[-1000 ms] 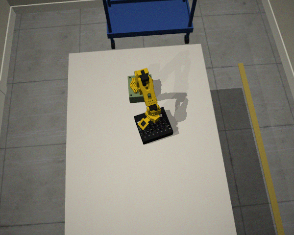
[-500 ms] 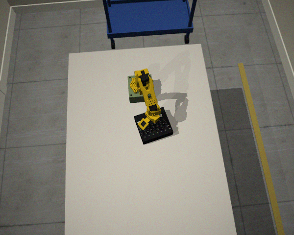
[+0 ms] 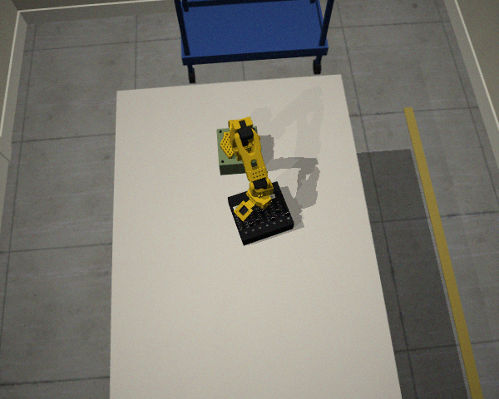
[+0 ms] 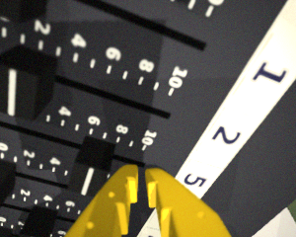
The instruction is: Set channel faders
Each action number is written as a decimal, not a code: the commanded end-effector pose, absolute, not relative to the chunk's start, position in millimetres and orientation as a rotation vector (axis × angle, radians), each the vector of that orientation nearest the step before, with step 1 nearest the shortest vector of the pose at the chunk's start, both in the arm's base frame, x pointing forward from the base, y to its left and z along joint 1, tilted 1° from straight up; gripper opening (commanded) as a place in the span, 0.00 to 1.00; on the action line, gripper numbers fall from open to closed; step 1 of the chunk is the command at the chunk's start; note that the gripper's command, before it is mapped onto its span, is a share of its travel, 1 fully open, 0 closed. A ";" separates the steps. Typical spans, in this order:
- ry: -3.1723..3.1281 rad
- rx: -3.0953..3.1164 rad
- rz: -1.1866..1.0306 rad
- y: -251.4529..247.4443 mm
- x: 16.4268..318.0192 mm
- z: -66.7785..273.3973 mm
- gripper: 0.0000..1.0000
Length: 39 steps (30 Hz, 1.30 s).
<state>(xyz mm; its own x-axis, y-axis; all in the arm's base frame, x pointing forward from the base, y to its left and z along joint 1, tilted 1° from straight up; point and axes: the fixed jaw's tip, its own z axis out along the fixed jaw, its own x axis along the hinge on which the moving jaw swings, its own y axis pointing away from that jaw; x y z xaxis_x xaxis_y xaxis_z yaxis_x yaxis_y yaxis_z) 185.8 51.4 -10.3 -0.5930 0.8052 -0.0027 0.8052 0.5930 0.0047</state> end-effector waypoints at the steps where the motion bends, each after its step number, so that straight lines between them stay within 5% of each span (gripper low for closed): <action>1: 2.791 1.422 0.012 53.4 190.1 -9.7 0.00; 39: 2.789 1.426 0.012 54.3 195.7 -7.7 0.00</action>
